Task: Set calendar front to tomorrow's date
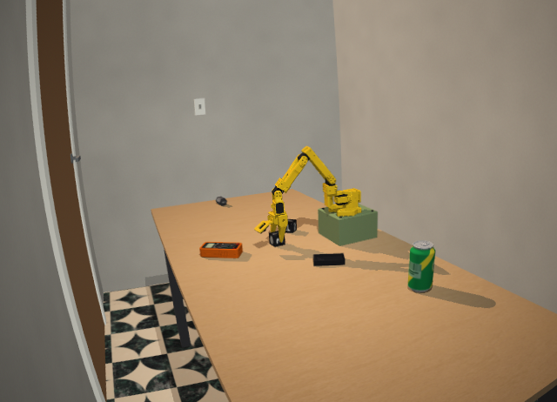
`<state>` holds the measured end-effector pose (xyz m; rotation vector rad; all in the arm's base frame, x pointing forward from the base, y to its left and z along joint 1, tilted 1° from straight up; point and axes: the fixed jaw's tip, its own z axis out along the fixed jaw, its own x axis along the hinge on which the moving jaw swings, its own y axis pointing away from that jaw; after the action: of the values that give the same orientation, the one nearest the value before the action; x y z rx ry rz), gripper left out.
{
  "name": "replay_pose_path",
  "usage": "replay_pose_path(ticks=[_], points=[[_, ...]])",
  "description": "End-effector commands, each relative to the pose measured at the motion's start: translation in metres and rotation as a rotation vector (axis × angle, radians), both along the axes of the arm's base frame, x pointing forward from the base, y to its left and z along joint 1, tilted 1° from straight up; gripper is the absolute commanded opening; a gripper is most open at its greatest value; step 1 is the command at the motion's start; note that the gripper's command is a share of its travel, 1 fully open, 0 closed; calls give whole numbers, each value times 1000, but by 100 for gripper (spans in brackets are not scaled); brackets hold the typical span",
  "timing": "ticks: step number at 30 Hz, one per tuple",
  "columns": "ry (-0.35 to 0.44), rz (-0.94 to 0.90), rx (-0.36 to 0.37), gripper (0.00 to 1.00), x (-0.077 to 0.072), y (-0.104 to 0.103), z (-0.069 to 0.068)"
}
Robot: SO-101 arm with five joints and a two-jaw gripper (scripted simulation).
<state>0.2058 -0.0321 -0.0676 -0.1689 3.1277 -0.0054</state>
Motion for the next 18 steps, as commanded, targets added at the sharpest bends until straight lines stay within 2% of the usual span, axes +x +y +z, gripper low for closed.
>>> replay_pose_path(ticks=[1,18], points=[[-2,0,1,35,1,2,-2],[-2,0,1,32,1,0,-2]])
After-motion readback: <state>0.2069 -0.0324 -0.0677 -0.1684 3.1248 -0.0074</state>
